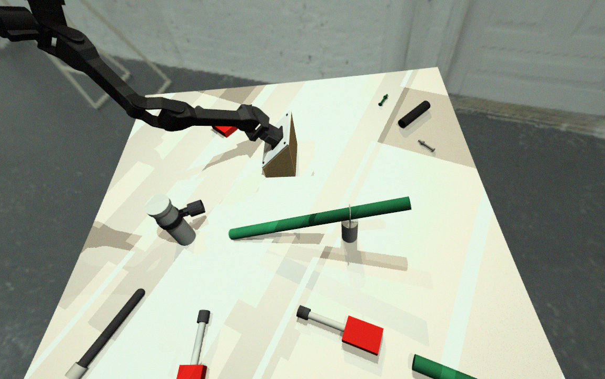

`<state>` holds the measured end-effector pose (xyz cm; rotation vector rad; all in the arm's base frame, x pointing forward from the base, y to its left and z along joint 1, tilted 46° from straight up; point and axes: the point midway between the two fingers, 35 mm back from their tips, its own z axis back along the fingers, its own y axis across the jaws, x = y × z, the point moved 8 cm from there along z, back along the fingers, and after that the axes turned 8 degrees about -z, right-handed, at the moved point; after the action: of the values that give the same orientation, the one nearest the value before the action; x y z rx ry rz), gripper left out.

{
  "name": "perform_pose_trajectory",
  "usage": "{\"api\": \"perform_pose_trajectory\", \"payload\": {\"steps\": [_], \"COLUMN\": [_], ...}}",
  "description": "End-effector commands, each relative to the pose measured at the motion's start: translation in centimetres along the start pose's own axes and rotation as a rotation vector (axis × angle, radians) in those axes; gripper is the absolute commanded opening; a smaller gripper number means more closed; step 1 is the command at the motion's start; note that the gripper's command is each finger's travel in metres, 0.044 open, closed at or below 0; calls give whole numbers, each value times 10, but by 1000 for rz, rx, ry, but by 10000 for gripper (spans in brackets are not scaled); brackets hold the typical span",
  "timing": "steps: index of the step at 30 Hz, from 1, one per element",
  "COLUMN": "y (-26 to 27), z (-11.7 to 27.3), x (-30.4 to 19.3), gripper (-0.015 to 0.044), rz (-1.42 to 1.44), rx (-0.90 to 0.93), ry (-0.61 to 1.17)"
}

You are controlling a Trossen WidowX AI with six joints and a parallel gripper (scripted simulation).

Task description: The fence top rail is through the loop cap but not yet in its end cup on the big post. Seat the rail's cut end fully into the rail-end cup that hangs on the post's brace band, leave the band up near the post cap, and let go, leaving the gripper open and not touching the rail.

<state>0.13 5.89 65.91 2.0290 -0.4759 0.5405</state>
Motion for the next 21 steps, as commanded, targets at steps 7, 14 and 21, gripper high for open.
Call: {"api": "perform_pose_trajectory", "payload": {"steps": [7,14,21], "y": [1,-29,-89], "z": [-15,-54,-91], "x": [-39,-95,-124], "gripper": [440,440,440], "rz": [143,373,544], "rx": [-106,-329,-586], "ry": [-54,-71,-90]}}
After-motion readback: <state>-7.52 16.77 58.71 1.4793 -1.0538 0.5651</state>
